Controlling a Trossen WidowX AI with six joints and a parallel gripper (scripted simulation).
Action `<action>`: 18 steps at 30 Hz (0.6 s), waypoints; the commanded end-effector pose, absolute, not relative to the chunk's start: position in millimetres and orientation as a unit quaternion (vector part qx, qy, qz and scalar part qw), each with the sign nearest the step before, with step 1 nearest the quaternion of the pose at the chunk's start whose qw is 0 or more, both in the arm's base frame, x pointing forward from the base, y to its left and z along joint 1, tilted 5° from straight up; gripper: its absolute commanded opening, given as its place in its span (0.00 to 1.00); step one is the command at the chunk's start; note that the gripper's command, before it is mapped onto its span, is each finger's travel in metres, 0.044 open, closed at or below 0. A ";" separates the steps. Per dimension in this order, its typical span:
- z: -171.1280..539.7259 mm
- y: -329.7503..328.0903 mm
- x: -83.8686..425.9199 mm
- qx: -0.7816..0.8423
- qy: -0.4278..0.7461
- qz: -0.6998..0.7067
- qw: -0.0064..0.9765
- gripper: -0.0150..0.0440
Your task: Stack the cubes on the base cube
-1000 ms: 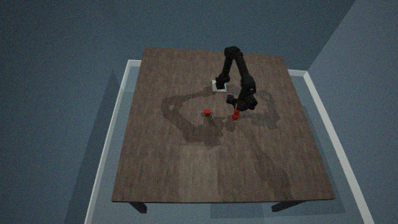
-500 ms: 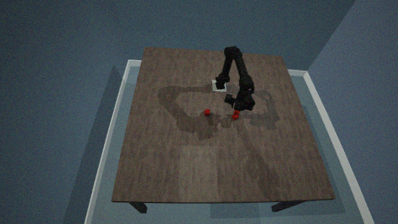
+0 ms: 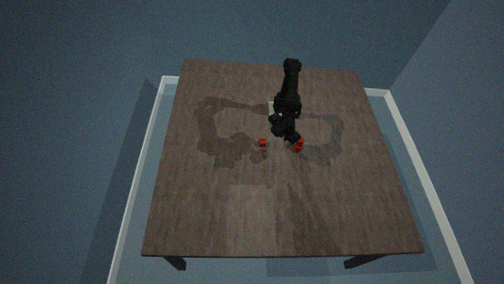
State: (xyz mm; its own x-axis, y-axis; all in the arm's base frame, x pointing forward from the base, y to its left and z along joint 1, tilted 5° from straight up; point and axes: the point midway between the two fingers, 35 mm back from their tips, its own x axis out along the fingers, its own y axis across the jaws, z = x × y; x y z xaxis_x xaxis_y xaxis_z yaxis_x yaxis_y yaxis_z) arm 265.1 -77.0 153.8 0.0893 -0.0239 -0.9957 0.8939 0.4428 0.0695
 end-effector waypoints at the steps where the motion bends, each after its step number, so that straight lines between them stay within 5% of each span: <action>1: 163.6 -105.0 256.7 0.437 0.531 -0.408 0.600 0.70; 18: 175.6 -157.8 226.5 0.530 0.452 -0.493 0.521 0.70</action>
State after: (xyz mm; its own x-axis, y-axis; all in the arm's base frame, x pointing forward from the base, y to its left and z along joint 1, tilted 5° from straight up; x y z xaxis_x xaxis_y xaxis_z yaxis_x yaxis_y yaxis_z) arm 226.3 -155.6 173.5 0.0957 -0.0343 -0.9948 0.9949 -0.0296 0.0967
